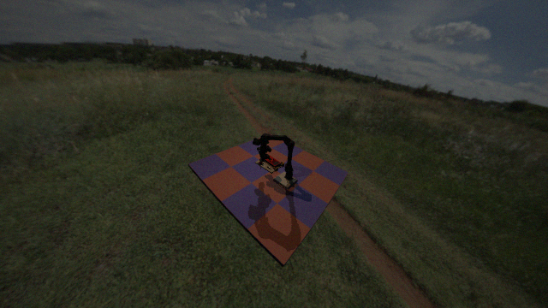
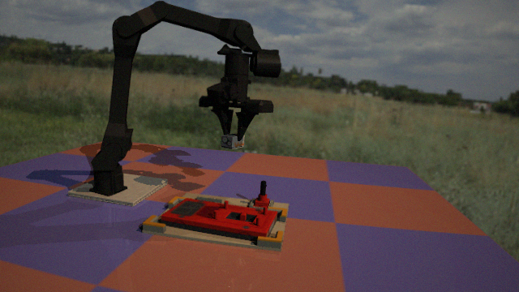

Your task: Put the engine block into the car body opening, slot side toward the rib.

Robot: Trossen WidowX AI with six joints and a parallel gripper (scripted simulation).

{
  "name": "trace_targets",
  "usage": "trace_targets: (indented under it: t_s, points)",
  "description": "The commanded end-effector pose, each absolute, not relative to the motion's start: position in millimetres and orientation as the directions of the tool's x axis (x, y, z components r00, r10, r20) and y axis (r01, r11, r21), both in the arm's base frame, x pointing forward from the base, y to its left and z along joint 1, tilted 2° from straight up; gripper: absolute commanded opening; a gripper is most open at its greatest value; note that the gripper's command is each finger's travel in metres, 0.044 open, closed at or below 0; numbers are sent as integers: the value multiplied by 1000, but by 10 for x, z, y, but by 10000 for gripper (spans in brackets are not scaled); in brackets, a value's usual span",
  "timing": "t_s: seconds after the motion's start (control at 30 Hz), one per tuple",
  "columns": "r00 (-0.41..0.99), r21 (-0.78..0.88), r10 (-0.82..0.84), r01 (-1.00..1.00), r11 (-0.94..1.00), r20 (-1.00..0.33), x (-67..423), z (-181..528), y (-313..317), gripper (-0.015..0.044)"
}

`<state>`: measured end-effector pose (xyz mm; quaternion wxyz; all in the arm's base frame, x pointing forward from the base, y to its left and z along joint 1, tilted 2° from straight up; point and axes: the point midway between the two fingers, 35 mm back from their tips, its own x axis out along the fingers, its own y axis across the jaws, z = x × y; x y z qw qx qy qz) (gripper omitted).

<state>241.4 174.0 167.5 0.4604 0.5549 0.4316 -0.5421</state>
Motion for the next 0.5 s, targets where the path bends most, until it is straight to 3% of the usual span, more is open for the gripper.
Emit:
trace_targets:
  t_s: [0.0, 0.47]
  points:
    - [43, 45, -15, 963, -267, -999, 2501, 1661, 1686, 0]
    - [43, 47, -18, 883, -467, -999, 2780, 1546, 1398, 0]
